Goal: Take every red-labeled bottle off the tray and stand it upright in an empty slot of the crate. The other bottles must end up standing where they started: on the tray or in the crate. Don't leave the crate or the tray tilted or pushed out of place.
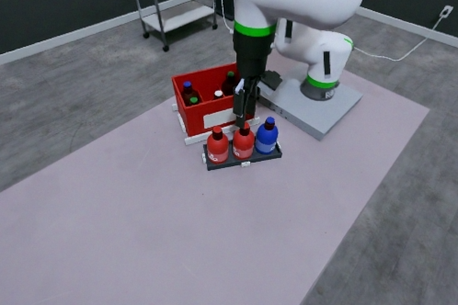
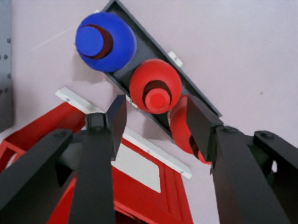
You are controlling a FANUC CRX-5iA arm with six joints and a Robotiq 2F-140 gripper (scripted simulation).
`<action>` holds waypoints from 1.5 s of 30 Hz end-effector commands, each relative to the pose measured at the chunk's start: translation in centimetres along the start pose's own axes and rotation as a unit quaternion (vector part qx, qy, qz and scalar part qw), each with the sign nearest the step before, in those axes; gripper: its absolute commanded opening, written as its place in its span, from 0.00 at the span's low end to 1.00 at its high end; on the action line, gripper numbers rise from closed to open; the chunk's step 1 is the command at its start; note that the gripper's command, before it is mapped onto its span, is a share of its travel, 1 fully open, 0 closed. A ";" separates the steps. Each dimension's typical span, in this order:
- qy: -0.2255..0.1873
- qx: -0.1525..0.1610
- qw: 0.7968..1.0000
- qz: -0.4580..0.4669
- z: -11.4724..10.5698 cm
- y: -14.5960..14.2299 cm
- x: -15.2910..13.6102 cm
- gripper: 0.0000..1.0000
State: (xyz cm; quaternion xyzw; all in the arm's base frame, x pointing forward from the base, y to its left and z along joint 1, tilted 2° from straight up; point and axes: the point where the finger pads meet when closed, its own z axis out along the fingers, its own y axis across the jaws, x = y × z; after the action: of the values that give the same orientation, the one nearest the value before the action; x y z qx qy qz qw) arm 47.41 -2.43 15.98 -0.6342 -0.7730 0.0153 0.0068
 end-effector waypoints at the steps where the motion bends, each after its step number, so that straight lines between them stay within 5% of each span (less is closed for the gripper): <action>1: 0.000 -0.001 1.000 0.000 -0.1 0.0 0.0 0.44; 45: 0.000 -0.001 1.000 0.000 1.2 0.0 0.0 0.44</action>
State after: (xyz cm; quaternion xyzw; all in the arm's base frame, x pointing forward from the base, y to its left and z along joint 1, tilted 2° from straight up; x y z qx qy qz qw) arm 47.38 -2.44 14.95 -0.6342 -0.7730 0.0153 0.0068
